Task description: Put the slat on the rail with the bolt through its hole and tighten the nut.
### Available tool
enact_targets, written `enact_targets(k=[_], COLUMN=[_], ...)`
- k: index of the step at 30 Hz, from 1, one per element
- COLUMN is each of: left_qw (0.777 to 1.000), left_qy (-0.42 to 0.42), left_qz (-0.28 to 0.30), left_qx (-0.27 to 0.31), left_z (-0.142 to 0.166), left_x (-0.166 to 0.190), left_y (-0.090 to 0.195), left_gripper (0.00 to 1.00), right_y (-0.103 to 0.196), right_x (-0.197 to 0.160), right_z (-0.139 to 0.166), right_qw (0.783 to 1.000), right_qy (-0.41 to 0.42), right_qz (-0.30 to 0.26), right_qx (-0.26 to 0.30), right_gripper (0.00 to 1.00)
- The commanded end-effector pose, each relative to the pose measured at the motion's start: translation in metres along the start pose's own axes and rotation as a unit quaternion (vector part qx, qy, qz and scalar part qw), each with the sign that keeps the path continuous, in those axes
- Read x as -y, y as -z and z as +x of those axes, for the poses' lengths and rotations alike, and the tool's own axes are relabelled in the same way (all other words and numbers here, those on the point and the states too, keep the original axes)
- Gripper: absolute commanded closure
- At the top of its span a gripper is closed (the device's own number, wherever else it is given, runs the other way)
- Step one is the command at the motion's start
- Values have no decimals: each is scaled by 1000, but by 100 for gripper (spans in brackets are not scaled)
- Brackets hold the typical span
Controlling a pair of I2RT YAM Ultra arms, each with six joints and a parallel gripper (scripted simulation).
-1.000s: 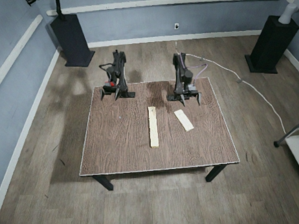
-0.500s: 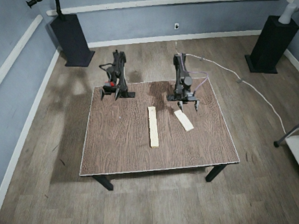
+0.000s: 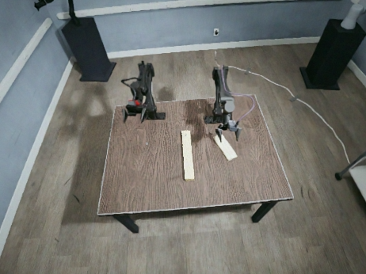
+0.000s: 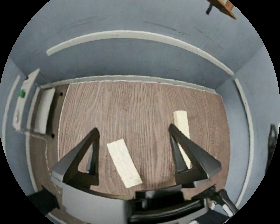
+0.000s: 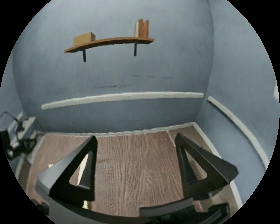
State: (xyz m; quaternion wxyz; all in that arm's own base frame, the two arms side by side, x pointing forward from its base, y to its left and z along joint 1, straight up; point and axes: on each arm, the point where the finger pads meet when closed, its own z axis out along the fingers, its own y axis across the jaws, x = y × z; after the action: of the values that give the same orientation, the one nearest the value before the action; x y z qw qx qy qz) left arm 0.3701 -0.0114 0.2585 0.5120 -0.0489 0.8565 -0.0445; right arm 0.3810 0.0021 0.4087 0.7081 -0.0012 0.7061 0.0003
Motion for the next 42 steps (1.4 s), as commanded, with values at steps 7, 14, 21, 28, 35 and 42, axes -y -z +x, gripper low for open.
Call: enact_targets(k=[7, 14, 21, 28, 35, 42], left_qw=[997, 990, 982, 969, 950, 935], left_qy=[22, 37, 48, 62, 75, 83], left_qz=[3, -8, -16, -30, -48, -62], left_qx=[-73, -137, -180, -238, -301, -339], left_z=[39, 78, 102, 135, 170, 189], left_x=[4, 1, -1, -3, -7, -9], left_y=[-7, -8, -5, 1, 12, 21], left_gripper=[0, 0, 0, 0, 0, 0], right_y=[0, 0, 0, 0, 0, 0], right_x=[1, 1, 1, 1, 1, 1], right_z=[-3, -3, -3, -3, -3, -3], right_qw=[1000, 1000, 1000, 1000, 1000, 1000], right_qy=[-1, -1, -1, -1, -1, -1], right_qz=[1, 1, 1, 1, 1, 1], right_qx=[5, 5, 5, 5, 5, 5], right_gripper=[0, 0, 0, 0, 0, 0])
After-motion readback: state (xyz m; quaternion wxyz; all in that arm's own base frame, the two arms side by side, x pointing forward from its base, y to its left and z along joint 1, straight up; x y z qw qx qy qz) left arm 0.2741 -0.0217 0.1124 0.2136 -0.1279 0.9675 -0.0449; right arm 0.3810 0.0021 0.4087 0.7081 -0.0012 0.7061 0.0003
